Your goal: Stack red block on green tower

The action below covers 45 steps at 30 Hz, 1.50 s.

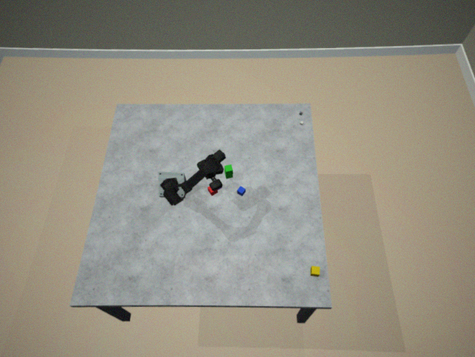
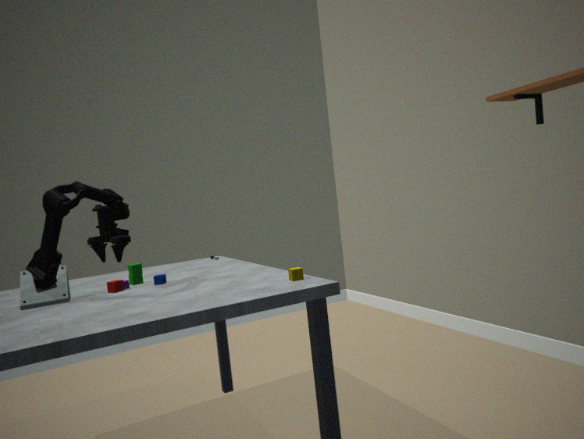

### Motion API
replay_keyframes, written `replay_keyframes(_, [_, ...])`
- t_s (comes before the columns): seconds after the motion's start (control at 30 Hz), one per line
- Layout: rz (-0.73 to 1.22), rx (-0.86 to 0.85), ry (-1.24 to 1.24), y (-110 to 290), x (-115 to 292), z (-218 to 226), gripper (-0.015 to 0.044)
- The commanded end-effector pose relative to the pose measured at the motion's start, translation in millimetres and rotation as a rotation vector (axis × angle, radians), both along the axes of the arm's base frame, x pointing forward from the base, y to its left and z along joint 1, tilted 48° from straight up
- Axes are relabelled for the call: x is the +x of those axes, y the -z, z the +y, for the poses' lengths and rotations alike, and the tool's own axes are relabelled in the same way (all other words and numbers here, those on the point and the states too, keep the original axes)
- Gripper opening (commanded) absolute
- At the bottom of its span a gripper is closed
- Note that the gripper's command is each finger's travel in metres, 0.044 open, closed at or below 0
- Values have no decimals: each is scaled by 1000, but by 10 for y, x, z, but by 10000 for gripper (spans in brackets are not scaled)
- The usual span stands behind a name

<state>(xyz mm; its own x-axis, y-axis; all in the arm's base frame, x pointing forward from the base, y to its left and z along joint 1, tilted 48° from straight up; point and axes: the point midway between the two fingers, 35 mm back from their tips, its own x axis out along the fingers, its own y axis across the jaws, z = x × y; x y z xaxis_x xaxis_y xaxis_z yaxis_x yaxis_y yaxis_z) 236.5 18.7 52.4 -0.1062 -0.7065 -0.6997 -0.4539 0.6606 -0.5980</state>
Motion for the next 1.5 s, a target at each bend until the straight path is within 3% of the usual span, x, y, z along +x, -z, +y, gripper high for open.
replay_keyframes(0.0, [34,-23,-26,2,-7,-24,440])
replay_keyframes(0.23, [34,-23,-26,19,-5,-40,440])
replay_keyframes(0.53, [33,-25,-26,373,-55,-429,440])
replay_keyframes(1.47, [33,-24,-26,586,-62,-658,440])
